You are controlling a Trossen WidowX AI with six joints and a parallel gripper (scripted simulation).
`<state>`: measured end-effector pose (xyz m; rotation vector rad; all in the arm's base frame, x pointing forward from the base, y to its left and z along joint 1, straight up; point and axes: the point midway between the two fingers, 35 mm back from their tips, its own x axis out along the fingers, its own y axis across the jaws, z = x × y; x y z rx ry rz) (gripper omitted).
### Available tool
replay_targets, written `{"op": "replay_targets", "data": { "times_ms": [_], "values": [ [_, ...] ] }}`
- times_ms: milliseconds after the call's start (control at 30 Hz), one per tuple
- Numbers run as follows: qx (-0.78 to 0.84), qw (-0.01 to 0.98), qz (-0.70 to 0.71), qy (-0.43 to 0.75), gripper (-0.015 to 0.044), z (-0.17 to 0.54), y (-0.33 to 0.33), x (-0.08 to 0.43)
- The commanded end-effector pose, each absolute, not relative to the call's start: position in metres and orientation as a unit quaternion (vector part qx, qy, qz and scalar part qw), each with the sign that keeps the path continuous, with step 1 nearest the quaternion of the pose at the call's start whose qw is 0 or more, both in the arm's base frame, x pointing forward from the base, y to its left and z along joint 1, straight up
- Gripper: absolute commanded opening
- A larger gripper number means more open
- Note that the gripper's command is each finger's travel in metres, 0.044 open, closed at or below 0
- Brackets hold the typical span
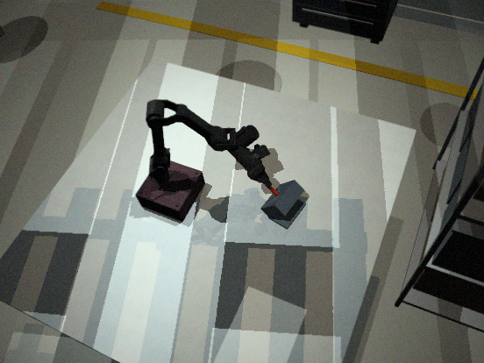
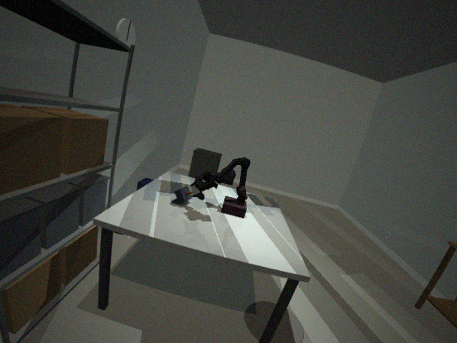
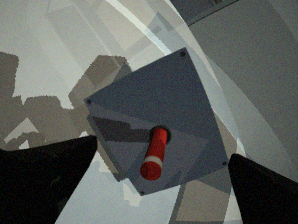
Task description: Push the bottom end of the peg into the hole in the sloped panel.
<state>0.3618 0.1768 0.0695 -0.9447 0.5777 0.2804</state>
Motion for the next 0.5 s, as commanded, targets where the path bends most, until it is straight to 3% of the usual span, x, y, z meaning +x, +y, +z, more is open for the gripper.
{"op": "replay_targets", "data": {
  "times_ms": [0, 467],
  "values": [
    [-0.448, 0.84, 0.133, 0.277, 0.044, 0.07, 0.176, 0.356],
    [-0.448, 0.839, 0.134, 0.277, 0.044, 0.082, 0.179, 0.342]
  ]
}}
